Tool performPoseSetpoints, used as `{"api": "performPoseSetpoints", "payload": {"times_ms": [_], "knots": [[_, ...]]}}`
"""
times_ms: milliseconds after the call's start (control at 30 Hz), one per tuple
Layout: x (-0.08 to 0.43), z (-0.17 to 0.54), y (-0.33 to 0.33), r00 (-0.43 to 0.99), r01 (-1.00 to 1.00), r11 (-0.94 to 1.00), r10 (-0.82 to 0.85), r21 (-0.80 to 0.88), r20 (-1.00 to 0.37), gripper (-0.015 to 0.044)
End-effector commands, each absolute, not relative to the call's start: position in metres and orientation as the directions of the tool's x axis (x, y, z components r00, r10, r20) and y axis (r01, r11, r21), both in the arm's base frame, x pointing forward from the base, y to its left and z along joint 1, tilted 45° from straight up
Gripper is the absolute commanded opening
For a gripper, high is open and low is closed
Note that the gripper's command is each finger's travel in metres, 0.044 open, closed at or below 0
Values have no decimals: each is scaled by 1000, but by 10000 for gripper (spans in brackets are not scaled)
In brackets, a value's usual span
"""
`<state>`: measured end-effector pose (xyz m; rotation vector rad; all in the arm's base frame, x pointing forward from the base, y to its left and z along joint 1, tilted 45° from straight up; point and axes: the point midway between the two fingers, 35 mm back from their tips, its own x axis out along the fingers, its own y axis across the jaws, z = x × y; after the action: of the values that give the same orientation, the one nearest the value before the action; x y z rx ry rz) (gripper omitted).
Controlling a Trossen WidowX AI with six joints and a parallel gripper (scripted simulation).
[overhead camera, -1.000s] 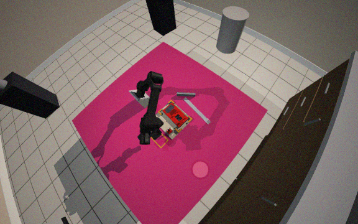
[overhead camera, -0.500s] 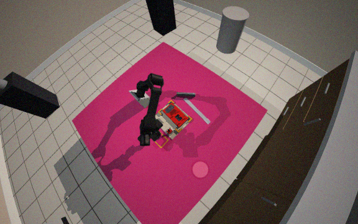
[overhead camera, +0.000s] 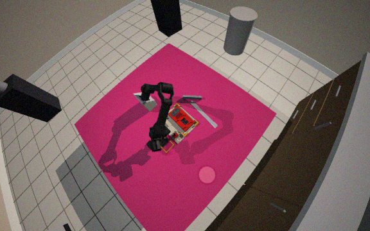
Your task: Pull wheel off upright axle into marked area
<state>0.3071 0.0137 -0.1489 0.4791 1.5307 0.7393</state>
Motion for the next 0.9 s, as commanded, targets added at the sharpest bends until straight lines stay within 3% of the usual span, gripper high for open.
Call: {"api": "performPoseSetpoints", "payload": {"times_ms": [0, 300, 667, 867], "knots": [[307, -149, 14, -107, -132, 703, 691, 699, -715, 53], [308, -147, 12, -107, -132, 703, 691, 699, -715, 289], [313, -106, -29, -97, -128, 704, 692, 698, -715, 300], [279, -83, -41, -94, -122, 708, 690, 696, -718, 440]]}}
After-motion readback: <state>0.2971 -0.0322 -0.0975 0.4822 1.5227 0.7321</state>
